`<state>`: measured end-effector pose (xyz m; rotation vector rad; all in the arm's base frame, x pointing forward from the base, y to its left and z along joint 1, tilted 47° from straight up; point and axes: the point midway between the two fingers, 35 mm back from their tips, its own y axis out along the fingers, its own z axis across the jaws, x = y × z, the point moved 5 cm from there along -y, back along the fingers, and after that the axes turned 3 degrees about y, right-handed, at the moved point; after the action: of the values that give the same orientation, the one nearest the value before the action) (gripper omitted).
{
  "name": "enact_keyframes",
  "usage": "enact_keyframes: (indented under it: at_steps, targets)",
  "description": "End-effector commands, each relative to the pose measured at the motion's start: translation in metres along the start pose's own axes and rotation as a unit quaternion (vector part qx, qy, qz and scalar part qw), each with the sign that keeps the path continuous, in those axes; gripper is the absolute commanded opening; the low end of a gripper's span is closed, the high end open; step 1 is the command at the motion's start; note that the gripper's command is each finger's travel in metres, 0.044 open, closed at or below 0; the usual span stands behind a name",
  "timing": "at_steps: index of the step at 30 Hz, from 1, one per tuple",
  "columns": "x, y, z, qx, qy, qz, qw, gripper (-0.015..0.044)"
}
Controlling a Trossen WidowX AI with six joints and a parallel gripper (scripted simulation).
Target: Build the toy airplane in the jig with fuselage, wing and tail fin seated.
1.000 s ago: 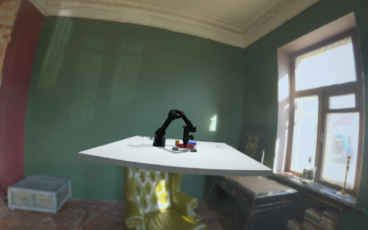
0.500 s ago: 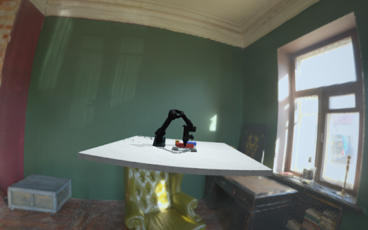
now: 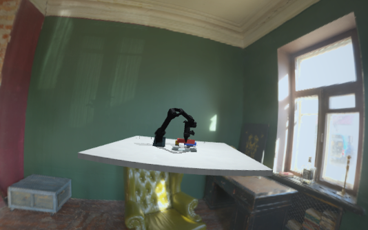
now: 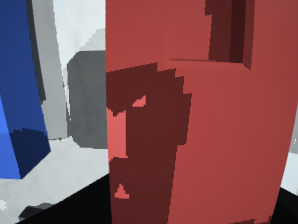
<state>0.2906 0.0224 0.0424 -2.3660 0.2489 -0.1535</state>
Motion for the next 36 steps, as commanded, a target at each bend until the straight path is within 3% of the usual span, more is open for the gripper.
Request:
enact_keyframes:
  at_steps: [1, 21, 36]
  targets:
    - [0.002, -0.017, 0.001, 0.005, 0.004, -0.004, 1.0, 0.0]
    - [-0.006, -0.079, -0.002, 0.002, 0.004, -0.003, 1.0, 0.0]
    - [0.002, -0.068, -0.026, 0.009, 0.004, -0.002, 1.0, 0.0]
